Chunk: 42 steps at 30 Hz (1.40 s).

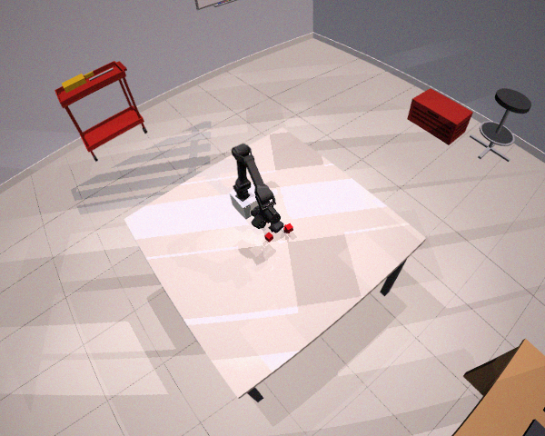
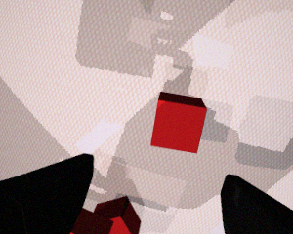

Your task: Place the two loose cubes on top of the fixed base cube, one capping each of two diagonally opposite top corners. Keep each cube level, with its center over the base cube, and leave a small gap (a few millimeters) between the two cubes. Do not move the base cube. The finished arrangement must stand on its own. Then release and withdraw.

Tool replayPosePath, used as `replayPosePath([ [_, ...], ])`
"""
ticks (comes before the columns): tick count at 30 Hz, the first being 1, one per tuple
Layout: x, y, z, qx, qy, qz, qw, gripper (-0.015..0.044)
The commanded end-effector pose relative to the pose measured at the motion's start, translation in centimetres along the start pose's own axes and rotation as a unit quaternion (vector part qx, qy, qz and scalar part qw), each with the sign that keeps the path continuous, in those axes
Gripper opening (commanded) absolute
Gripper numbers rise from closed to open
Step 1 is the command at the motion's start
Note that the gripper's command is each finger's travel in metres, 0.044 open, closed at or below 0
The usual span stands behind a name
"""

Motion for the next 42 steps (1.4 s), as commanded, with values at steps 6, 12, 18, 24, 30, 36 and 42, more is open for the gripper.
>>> replayPosePath([
  [6, 0.2, -4.3, -0.9, 0.016, -0.005, 0.004, 1.000, 0.0265],
  [12, 0.2, -5.8, -0.9, 0.016, -0.005, 0.004, 1.000, 0.0265],
  [18, 0.2, -6.1, -0.9, 0.016, -0.005, 0.004, 1.000, 0.0265],
  [24, 0.2, -7.1, -0.9, 0.016, -0.005, 0.004, 1.000, 0.0265],
  [30, 0.2, -8.0, -1.0, 0.016, -0.005, 0.004, 1.000, 0.0265],
  [36, 0.2, -9.0, -1.0, 0.016, -0.005, 0.004, 1.000, 0.0265],
  [42, 0.2, -9.1, -1.1, 0.016, -0.005, 0.004, 1.000, 0.0160],
])
Point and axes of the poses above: the point midway between the two fingers, 35 mm back from their tips, its own y axis back along the fingers, its own z axis across the jaws, x = y × z, the point moved 3 cm from there along y, back along the fingers, and after that the axes turned 5 degrees about -y, right-handed, at the moved point
